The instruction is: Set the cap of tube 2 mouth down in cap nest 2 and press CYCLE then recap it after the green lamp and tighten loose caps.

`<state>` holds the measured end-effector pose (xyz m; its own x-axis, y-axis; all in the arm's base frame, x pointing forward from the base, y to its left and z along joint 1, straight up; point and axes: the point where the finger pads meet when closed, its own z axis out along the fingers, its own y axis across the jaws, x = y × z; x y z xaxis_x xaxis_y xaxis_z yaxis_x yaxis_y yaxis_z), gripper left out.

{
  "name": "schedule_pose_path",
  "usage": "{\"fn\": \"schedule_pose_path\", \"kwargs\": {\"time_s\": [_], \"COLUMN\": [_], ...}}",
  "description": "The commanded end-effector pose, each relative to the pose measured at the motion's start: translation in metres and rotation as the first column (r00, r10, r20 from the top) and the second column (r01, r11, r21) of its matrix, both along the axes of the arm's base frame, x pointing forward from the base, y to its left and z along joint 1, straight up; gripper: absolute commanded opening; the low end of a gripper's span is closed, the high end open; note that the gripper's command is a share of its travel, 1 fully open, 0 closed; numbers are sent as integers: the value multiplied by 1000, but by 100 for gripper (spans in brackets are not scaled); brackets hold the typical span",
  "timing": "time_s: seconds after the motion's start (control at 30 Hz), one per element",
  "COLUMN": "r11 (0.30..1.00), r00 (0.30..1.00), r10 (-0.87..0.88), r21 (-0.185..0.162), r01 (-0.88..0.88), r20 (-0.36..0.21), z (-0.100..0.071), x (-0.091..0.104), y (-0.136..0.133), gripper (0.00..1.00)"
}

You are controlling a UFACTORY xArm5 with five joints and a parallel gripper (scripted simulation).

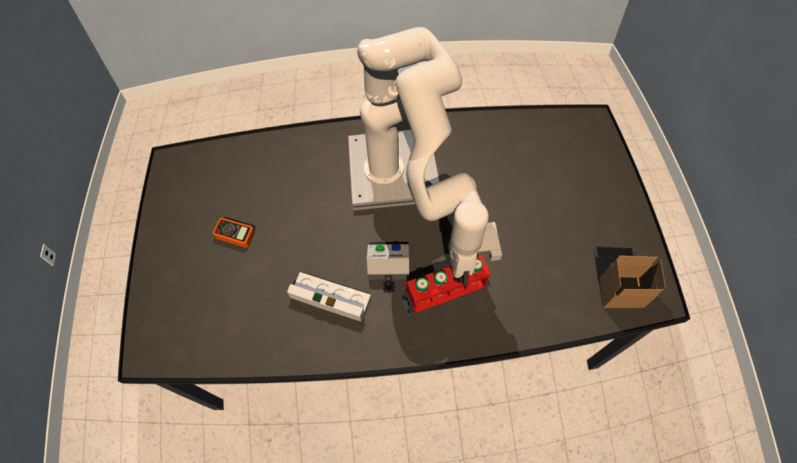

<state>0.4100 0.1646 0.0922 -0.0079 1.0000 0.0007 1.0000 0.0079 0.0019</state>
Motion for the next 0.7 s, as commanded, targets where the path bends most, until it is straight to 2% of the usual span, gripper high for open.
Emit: {"fn": "schedule_pose_path", "kwargs": {"time_s": [0.0, 0.47, 0.67], "r11": [1000, 1000, 961], "r00": [1000, 1000, 961], "r10": [-20, -20, 276], "r21": [2, 2, 0], "r01": [20, 20, -276], "r20": [4, 4, 4], "z": [2, 2, 2], "x": [1, 1, 1], "y": [1, 1, 1], "gripper": [0, 0, 0]}}
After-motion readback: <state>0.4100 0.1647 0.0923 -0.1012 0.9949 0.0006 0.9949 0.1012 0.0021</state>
